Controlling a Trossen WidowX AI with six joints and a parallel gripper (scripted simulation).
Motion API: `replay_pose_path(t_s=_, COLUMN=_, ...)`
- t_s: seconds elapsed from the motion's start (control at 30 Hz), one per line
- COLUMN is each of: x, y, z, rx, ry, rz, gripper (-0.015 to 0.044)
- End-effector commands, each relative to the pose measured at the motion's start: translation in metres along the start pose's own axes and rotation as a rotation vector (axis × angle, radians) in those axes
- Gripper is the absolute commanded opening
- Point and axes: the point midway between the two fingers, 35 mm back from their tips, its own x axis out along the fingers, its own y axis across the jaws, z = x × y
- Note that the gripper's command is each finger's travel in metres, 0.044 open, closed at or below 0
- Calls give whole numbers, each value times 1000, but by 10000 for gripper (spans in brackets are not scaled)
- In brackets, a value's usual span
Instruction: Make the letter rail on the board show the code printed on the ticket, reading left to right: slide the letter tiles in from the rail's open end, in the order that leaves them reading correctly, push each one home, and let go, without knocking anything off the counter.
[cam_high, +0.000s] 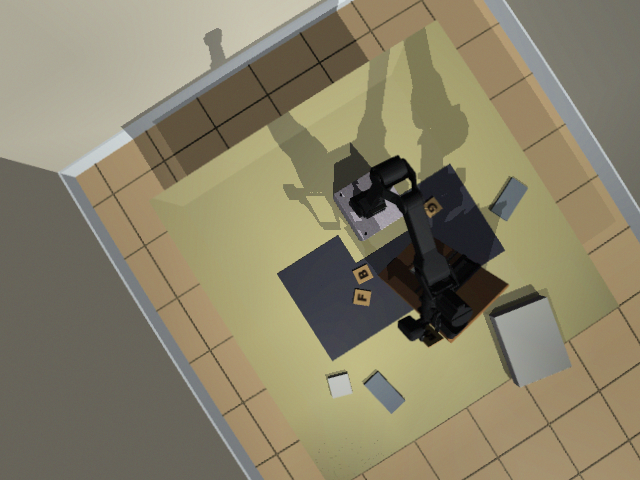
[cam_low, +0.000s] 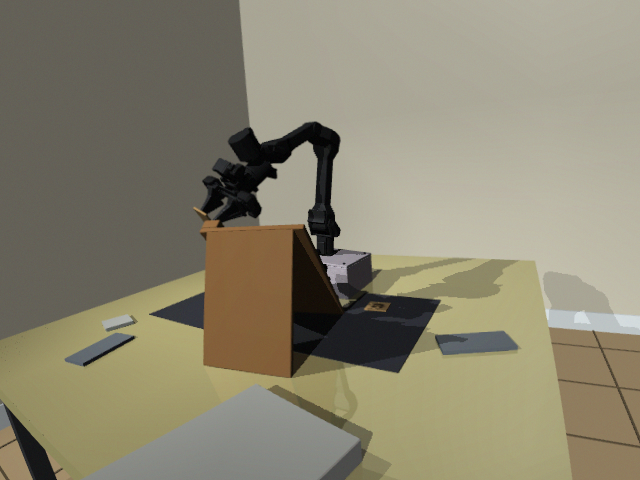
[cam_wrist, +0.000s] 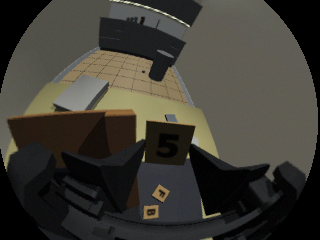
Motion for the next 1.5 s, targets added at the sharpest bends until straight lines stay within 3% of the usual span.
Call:
replay_pose_path(t_s=0.0, x=-16, y=2, z=25, rx=41, ry=-85, rz=0, gripper=0)
replay_pose_path(t_s=0.6, x=-43, y=92, z=25, rx=65, ry=-106, rz=155, gripper=0)
replay_pose_path(t_s=1.47, x=-104, y=223, z=-23, rx=78, ry=-65, rz=374, gripper=0)
